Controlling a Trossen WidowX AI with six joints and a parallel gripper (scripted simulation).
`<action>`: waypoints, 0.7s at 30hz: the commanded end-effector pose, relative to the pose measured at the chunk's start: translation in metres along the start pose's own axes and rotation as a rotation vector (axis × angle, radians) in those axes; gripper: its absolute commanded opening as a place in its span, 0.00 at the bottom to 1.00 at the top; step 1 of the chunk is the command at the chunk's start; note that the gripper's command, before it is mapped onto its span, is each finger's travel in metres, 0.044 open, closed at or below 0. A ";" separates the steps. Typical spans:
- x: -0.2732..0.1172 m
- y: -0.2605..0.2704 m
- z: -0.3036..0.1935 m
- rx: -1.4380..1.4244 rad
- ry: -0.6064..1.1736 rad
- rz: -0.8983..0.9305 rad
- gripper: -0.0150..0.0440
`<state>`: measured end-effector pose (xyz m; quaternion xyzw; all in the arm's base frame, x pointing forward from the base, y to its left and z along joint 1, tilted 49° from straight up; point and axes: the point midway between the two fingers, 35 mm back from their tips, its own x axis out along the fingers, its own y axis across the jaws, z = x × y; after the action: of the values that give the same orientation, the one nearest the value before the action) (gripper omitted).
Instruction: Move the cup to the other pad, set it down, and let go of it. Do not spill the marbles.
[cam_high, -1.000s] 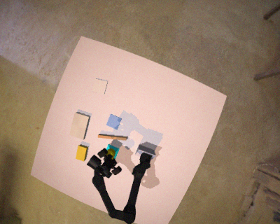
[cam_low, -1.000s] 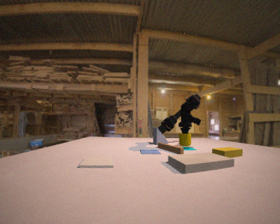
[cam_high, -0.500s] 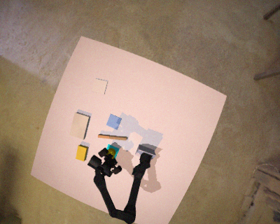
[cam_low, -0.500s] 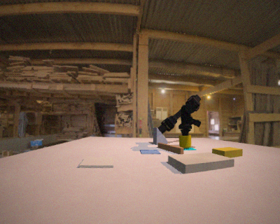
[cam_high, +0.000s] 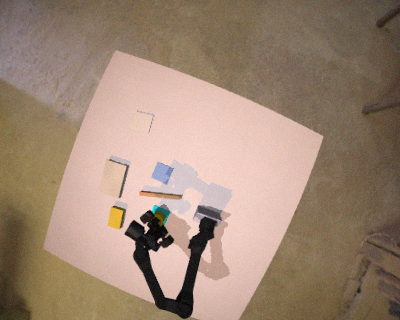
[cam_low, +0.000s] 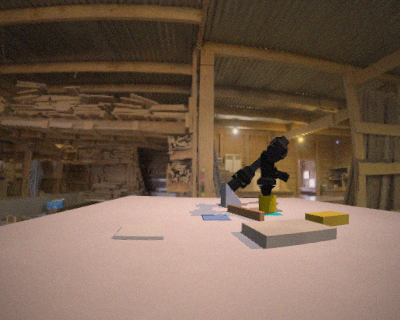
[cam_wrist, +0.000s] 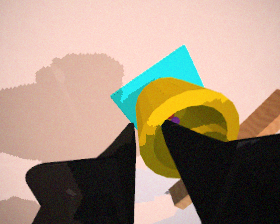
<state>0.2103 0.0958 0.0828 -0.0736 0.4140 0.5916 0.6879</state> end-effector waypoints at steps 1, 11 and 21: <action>0.000 0.000 0.000 -0.001 0.001 0.001 0.50; -0.007 -0.001 0.000 -0.001 0.002 -0.001 0.50; -0.019 -0.002 0.000 -0.001 0.002 -0.002 0.50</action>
<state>0.2115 0.0848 0.0929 -0.0740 0.4128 0.5922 0.6880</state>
